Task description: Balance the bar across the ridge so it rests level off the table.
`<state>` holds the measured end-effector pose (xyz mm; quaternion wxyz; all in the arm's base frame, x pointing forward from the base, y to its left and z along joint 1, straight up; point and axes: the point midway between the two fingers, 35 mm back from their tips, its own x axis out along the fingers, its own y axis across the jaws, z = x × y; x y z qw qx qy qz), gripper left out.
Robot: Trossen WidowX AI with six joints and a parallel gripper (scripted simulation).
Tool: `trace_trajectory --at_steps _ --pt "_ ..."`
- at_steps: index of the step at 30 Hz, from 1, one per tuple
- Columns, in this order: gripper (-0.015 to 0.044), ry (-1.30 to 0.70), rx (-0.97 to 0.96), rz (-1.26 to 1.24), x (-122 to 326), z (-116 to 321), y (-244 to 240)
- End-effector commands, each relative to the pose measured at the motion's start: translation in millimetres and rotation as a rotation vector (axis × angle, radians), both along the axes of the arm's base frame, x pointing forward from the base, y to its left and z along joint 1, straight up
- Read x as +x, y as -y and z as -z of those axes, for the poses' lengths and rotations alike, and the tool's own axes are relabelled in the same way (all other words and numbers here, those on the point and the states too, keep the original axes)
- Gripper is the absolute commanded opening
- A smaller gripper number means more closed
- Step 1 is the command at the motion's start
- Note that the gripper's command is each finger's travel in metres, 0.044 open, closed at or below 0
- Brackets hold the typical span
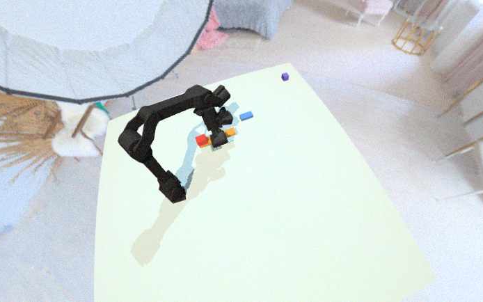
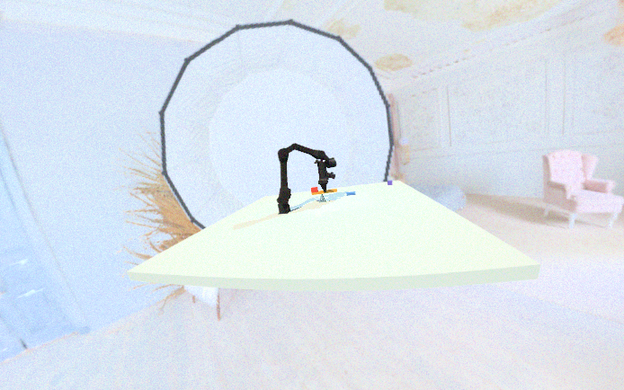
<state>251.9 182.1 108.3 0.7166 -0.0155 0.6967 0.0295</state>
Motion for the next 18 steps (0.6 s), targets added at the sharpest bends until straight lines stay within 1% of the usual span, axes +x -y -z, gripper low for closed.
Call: trace_trajectory --at_steps 1,5,6,18 --pt "0.0053 0.000 0.000 0.000 0.0 0.0 0.0" --pt "0.0157 0.000 0.000 0.000 0.0 0.0 0.0" --pt "0.0167 0.000 0.000 0.000 0.0 0.0 0.0" --pt "0.0167 0.000 0.000 0.000 0.0 0.0 0.0"
